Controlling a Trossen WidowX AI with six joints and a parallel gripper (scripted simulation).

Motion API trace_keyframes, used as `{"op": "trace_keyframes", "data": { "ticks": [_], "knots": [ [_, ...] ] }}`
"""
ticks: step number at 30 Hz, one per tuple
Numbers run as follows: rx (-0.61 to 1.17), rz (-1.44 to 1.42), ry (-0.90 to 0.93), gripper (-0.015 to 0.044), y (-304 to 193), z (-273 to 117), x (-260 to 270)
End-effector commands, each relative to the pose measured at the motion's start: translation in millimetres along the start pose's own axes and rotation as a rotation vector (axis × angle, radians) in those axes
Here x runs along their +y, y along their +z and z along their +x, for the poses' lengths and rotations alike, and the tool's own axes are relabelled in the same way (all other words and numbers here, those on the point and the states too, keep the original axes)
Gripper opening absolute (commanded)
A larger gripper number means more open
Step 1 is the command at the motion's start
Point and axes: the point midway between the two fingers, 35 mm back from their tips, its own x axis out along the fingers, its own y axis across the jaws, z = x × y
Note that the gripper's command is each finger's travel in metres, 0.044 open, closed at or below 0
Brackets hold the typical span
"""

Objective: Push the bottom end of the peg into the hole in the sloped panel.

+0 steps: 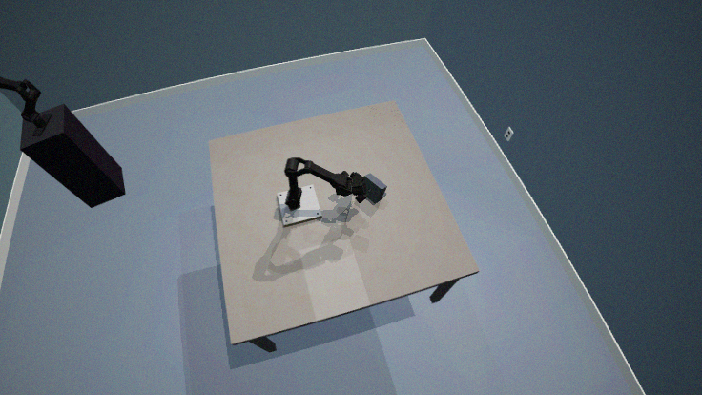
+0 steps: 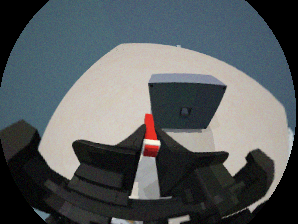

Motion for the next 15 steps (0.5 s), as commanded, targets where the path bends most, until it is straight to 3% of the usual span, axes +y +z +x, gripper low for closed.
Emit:
{"op": "trace_keyframes", "data": {
  "ticks": [1, 15],
  "knots": [
    [-0.018, -0.008, 0.003, 0.0000, -5.2, -2.0, -2.5],
    [-0.088, -0.045, -0.014, 0.0000, -10.9, -13.6, -13.9]
  ]
}}
